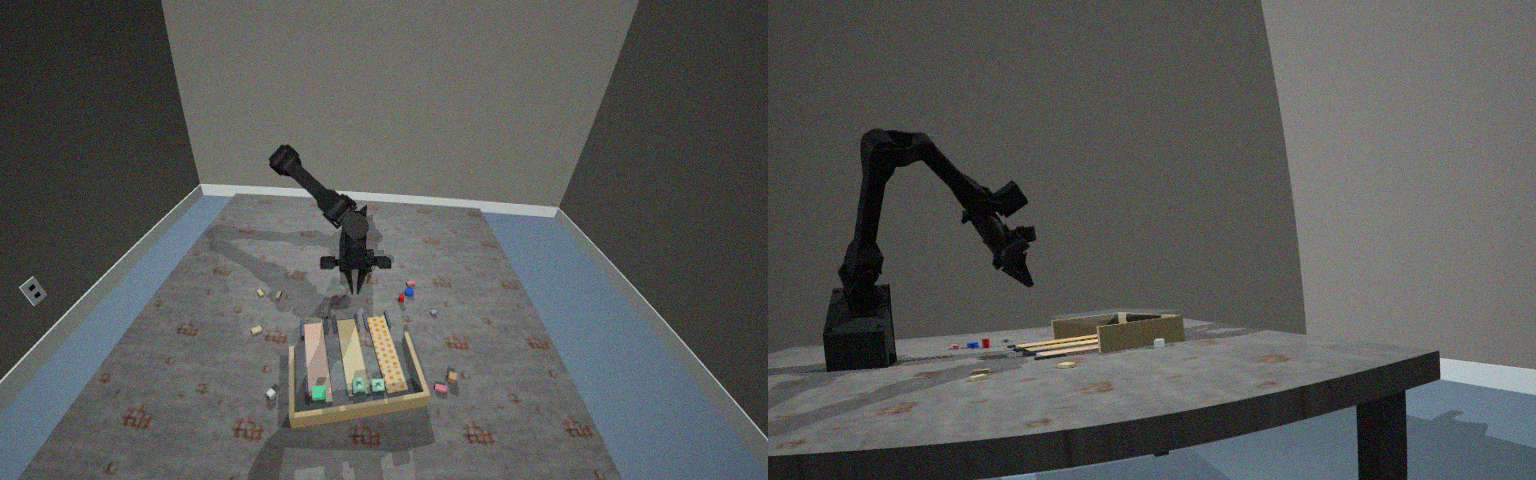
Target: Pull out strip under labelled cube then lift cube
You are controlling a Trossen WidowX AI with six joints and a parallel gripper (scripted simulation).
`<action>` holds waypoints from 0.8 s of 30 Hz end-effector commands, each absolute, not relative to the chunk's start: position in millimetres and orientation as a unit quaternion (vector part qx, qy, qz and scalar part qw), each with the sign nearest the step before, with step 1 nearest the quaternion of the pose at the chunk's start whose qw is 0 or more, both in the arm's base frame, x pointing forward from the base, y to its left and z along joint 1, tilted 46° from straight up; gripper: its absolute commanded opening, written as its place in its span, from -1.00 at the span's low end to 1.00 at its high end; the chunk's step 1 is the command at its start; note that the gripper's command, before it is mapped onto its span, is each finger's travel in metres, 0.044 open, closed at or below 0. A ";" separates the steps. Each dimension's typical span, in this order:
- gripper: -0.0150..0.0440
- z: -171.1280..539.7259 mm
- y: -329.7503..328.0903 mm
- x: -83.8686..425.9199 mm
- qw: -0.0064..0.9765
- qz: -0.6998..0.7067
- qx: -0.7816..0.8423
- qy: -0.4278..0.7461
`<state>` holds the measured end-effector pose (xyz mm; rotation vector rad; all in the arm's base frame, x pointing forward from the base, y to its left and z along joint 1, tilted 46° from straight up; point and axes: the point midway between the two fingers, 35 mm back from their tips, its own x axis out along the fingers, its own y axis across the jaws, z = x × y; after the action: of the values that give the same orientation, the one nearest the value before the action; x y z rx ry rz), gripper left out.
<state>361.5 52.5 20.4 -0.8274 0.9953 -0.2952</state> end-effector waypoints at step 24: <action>-0.49 -11.4 -10.4 383.1 0.630 -0.200 -0.345 0.667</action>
<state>382.5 -7.5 -6.5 -0.7938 1.5160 -0.4569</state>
